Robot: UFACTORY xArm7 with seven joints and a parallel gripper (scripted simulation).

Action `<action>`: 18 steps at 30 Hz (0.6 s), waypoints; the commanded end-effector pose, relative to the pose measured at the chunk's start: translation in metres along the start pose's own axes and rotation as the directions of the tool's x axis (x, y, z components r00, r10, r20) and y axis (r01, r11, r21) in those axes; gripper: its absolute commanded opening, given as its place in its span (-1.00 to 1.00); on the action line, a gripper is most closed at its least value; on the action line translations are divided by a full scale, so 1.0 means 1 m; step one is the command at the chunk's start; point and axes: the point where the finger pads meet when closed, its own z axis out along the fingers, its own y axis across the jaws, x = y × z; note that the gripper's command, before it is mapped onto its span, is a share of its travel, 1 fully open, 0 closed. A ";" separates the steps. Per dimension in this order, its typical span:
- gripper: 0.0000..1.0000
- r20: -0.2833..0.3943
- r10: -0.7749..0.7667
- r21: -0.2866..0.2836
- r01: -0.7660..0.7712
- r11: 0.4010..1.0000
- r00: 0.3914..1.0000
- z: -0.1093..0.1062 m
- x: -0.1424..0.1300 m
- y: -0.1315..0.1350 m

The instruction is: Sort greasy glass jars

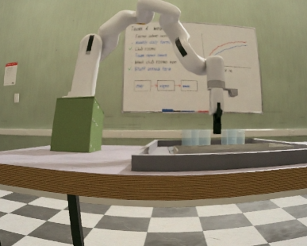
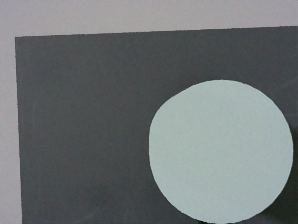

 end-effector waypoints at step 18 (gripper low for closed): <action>-1.00 -0.006 0.000 0.000 0.000 1.000 1.000 -0.003 0.008 0.000</action>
